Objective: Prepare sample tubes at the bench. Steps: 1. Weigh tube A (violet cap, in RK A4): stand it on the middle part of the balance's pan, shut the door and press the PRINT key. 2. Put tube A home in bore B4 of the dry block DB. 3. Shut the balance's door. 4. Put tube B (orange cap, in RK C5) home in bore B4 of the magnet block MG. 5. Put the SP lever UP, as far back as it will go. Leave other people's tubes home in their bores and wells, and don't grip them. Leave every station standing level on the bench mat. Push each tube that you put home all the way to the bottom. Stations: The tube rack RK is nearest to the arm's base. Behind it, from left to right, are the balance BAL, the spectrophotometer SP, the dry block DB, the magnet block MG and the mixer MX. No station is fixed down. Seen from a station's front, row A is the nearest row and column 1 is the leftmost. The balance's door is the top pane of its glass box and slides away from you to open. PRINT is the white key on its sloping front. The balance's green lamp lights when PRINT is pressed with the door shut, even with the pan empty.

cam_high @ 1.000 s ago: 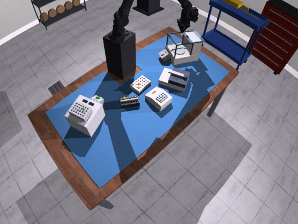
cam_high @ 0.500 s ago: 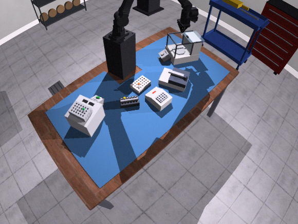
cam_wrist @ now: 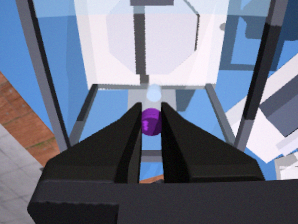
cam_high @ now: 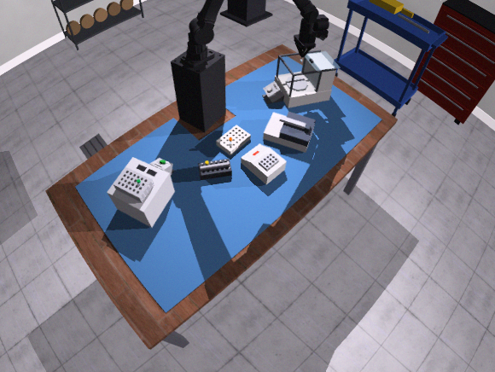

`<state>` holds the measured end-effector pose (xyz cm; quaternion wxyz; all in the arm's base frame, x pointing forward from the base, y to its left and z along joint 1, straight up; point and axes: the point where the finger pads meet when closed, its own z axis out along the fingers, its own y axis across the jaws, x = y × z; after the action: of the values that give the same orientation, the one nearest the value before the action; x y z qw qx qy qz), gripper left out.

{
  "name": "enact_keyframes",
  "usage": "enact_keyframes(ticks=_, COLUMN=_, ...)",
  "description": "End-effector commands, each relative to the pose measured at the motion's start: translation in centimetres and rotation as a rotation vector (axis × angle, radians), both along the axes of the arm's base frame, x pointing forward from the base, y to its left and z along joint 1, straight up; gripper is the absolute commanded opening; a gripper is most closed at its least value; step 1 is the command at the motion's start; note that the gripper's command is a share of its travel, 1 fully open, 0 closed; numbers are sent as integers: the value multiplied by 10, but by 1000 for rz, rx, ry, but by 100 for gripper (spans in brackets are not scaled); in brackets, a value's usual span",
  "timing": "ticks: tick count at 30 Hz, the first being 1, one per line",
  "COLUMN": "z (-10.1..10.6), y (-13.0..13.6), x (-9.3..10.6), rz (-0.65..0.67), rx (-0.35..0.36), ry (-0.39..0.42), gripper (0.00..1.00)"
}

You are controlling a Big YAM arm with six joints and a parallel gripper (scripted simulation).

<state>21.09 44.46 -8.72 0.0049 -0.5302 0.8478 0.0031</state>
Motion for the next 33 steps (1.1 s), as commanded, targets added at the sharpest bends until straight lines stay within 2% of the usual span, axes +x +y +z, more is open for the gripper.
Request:
enact_keyframes(ticks=1, z=-17, y=-3, x=-3, rz=11, rx=-13, ry=6, gripper=9)
enact_keyframes(ticks=33, z=-60, y=5, x=1, rz=11, rx=3, ry=-2, gripper=9)
